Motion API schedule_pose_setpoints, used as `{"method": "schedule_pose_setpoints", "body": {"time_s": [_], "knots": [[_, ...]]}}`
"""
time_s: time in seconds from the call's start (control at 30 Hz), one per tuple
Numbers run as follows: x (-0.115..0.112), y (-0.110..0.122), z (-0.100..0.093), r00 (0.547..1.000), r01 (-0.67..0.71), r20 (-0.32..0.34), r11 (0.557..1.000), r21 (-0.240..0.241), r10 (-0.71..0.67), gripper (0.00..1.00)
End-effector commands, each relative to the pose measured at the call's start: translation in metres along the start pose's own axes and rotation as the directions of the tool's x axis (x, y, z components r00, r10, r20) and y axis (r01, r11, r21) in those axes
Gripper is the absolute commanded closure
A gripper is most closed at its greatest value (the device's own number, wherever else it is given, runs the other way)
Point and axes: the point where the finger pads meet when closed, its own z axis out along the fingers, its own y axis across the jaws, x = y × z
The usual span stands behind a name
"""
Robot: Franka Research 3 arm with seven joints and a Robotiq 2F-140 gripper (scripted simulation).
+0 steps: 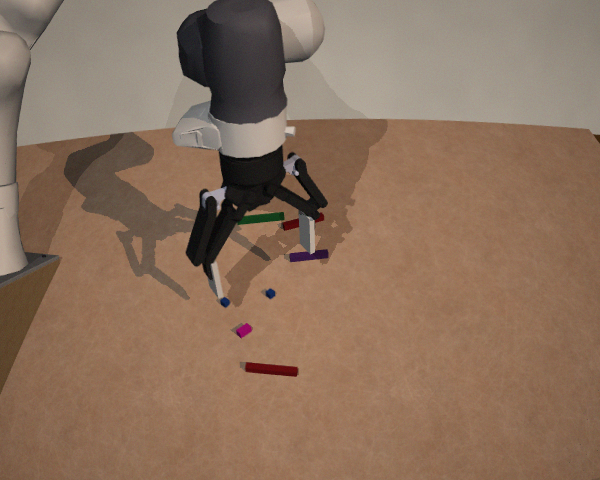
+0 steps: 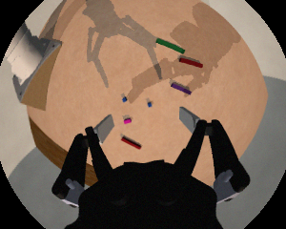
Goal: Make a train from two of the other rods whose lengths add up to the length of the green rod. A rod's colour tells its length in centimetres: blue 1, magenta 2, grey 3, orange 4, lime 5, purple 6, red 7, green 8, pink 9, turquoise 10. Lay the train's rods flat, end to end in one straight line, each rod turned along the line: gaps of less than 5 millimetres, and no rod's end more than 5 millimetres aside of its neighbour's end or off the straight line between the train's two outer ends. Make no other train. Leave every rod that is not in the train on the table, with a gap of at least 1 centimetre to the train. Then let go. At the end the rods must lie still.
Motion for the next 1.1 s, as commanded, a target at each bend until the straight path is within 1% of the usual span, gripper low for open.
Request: {"method": "schedule_pose_setpoints", "body": {"time_s": [0.0, 0.2, 0.27, 0.3, 0.77, 0.83, 0.87, 1.07], "knots": [[0.006, 0.003, -0.001, 0.986, -0.166, 0.014, 0.986, 0.012, 0.166, 0.0], [0.019, 0.011, 0.0, 0.971, -0.24, 0.015, 0.971, 0.011, 0.24, 0.0], [0.019, 0.011, 0.0, 0.971, -0.24, 0.015, 0.971, 0.011, 0.24, 0.0], [0.025, 0.014, 0.0, 0.962, -0.274, 0.015, 0.962, 0.01, 0.274, 0.0], [0.057, 0.03, 0.001, 0.898, -0.439, 0.016, 0.898, 0.008, 0.439, 0.0], [0.057, 0.03, 0.001, 0.898, -0.439, 0.016, 0.898, 0.008, 0.439, 0.0], [0.063, 0.033, 0.001, 0.882, -0.47, 0.016, 0.883, 0.007, 0.47, 0.0], [0.075, 0.037, 0.002, 0.849, -0.528, 0.017, 0.849, 0.006, 0.528, 0.0]]}}
